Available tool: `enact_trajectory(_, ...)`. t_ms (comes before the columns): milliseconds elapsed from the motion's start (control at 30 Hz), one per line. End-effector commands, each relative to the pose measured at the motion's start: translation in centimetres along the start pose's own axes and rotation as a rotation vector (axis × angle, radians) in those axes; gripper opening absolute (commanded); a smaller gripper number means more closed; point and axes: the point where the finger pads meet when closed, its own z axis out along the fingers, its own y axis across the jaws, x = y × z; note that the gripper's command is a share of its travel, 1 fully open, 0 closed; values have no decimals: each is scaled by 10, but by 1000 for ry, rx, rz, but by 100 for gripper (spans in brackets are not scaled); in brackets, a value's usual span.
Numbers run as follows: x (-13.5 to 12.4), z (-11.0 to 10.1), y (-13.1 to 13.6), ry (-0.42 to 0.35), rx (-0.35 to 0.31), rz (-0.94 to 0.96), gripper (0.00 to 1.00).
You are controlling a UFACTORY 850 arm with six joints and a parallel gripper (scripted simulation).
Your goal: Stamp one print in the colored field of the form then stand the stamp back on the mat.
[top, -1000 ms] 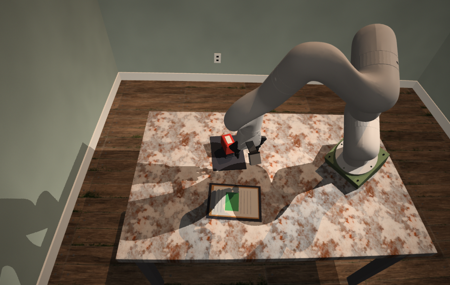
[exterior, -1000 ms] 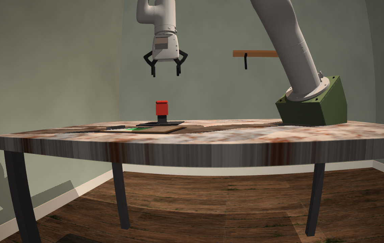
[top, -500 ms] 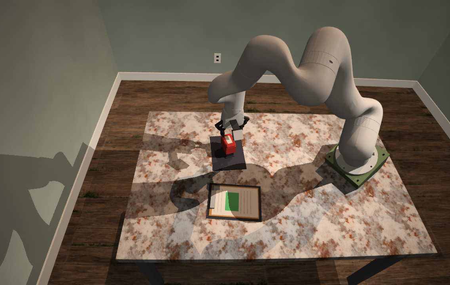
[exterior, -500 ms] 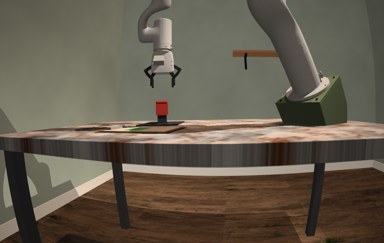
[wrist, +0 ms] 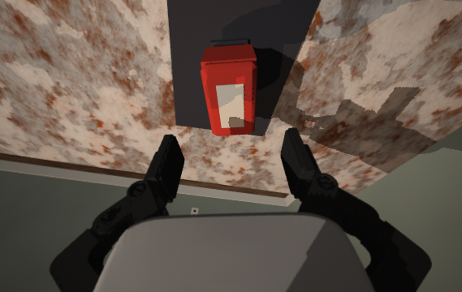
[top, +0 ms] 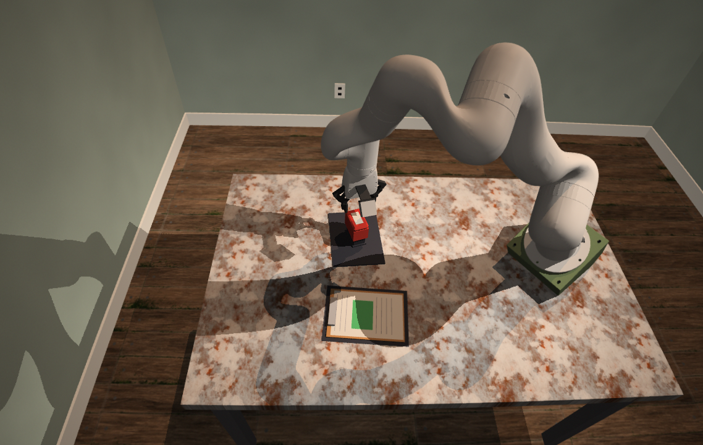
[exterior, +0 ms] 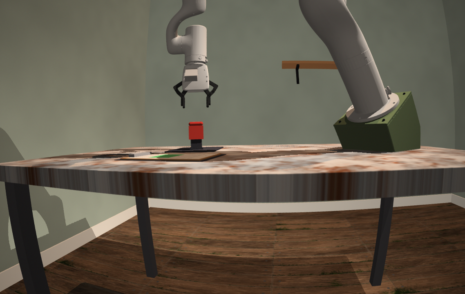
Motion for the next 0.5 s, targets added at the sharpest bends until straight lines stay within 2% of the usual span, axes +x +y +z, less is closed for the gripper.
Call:
enact_trajectory(0, -1, 2, 1, -1, -1, 0, 97)
enact_trajectory(167, -1, 15, 1, -1, -1, 0, 97)
enact_trajectory(367, -1, 42, 1, -1, -1, 0, 97)
enact_trajectory(467, -1, 47, 1, -1, -1, 0, 97)
